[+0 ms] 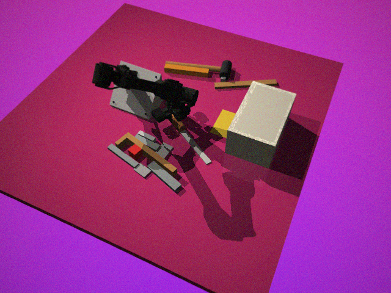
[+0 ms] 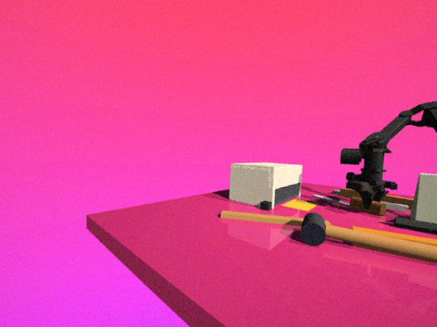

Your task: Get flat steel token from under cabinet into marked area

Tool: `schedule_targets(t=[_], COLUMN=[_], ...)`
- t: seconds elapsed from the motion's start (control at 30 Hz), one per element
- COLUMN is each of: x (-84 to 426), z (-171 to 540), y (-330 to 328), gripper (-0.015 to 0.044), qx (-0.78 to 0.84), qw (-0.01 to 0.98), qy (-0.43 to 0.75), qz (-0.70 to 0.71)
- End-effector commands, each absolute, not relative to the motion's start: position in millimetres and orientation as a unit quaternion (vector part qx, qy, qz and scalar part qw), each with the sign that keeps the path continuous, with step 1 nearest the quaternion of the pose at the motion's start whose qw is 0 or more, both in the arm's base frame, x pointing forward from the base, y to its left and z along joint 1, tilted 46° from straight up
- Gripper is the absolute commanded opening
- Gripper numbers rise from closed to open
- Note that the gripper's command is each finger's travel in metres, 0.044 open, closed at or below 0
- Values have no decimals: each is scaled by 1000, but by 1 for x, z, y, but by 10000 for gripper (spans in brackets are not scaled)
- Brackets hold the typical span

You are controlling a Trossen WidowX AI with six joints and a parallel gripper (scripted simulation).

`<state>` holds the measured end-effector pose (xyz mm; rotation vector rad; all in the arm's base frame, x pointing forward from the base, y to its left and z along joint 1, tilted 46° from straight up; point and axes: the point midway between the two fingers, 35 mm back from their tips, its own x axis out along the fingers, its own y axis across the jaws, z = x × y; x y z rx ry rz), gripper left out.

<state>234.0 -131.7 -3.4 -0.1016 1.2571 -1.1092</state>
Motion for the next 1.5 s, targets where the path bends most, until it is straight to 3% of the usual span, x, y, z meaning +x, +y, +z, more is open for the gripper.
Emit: schedule_targets(t=[0.0,1.47], x=[233,222], z=[2,39], y=[-136,-171], gripper=[0,0], qx=[-43,-44], qw=[669,669], qy=[554,553], qz=[-493,-494])
